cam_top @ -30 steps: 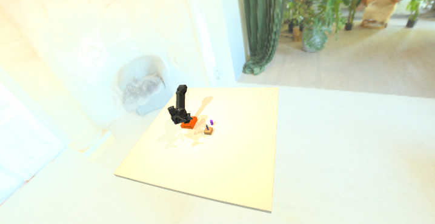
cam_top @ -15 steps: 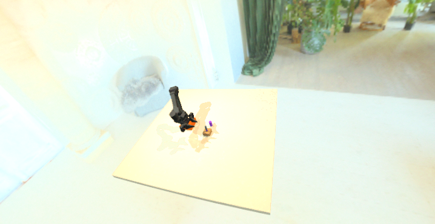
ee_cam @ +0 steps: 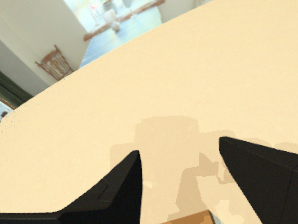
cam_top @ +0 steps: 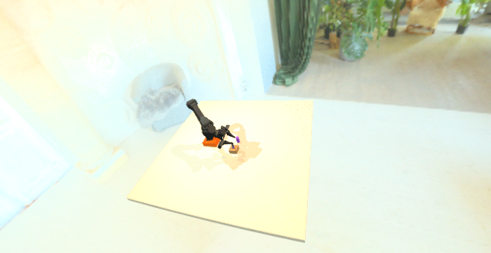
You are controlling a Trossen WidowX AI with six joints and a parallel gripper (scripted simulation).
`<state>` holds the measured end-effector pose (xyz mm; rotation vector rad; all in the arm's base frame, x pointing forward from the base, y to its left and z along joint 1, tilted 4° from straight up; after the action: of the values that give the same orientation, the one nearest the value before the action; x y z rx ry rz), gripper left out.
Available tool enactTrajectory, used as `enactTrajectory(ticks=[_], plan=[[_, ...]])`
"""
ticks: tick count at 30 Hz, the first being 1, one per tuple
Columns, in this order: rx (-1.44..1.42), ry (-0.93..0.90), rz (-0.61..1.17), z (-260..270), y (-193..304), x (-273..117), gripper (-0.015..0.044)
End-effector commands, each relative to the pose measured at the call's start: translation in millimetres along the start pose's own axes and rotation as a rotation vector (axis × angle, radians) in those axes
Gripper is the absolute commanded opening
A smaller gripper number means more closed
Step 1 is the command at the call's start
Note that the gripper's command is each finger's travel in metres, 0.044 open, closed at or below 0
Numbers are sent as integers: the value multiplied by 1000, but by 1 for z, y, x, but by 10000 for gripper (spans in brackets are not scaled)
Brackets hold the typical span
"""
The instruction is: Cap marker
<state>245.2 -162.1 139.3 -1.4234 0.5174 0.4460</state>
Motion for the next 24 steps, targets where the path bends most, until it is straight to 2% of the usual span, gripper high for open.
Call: enactTrajectory(ticks=[1,7,15,24], plan=[[2,-92,429,60,2,36,238],[-75,-97,708,100,8,38,238],[-243,-51,995,146,17,20,238],[-250,-49,1003,148,16,21,238]])
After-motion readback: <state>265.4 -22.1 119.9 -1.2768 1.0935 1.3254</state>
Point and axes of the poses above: the point midway between the two fingers, 35 mm back from their tips, its own x axis out along the fingers, its own z axis across the jaws, y = z × x, the point moved 3 cm from there along -x, back along the fingers, and after that the axes turned 15 degrees about -x, right-handed, at the moved point
